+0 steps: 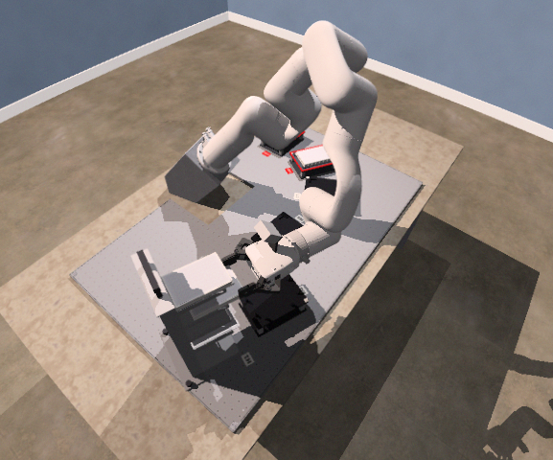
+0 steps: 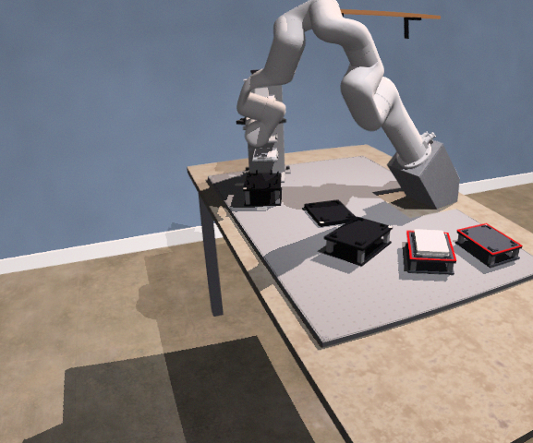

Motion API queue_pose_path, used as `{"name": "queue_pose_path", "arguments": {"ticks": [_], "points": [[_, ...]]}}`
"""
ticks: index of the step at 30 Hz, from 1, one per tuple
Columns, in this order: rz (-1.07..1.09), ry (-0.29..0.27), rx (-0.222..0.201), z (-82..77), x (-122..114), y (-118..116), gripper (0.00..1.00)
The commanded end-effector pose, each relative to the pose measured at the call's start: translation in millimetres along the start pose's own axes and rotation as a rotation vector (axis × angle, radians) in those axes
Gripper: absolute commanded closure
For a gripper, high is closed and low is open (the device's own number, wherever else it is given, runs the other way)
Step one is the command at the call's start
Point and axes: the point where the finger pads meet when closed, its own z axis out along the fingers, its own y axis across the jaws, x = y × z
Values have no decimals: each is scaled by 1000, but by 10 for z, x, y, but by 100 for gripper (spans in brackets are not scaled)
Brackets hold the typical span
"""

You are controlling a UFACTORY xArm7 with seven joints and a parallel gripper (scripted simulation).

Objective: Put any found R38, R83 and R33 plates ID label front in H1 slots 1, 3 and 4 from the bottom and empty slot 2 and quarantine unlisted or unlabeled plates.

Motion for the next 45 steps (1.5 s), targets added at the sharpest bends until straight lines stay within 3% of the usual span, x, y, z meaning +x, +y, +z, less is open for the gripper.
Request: {"name": "queue_pose_path", "arguments": {"ticks": [1,45], "points": [[3,2,0,22,13,-5,100],[3,2,0,212,14,-5,100]]}}
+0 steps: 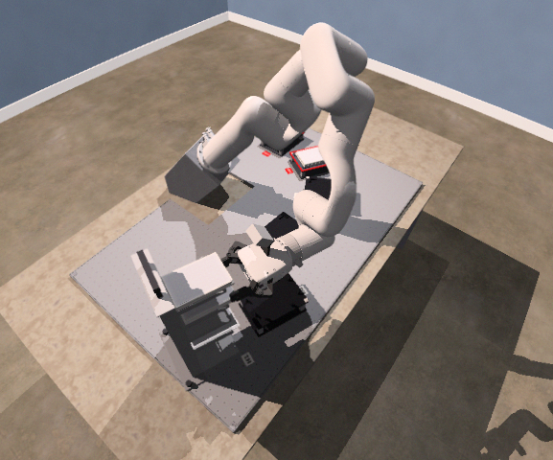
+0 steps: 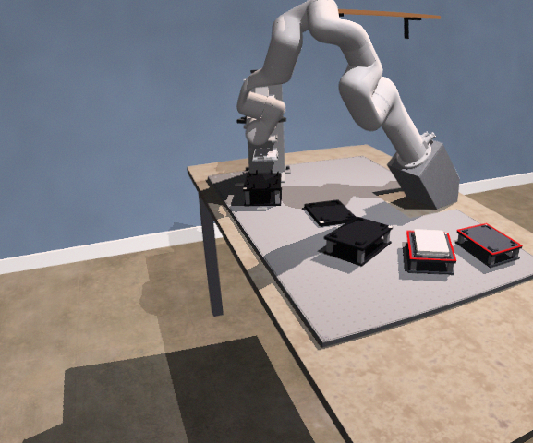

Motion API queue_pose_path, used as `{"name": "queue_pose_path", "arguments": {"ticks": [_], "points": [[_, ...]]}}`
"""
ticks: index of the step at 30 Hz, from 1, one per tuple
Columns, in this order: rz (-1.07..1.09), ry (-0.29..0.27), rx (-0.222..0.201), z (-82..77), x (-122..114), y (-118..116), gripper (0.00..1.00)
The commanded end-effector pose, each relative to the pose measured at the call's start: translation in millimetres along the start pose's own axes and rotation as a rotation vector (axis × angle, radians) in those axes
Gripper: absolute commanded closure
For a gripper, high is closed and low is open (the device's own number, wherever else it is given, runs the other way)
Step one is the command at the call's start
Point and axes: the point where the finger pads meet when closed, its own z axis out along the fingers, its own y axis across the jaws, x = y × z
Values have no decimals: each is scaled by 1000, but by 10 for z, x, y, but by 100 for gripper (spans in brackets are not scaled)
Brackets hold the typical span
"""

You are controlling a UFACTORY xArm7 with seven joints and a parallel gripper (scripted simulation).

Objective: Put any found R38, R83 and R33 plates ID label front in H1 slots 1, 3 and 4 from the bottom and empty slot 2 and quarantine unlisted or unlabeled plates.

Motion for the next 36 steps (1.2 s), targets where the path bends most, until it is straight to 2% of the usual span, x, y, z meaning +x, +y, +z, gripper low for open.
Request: {"name": "queue_pose_path", "arguments": {"ticks": [1,34,35,36], "points": [[3,2,0,19,14,-6,100],[3,2,0,63,5,-6,100],[3,2,0,63,5,-6,0],[3,2,0,63,5,-6,0]]}}
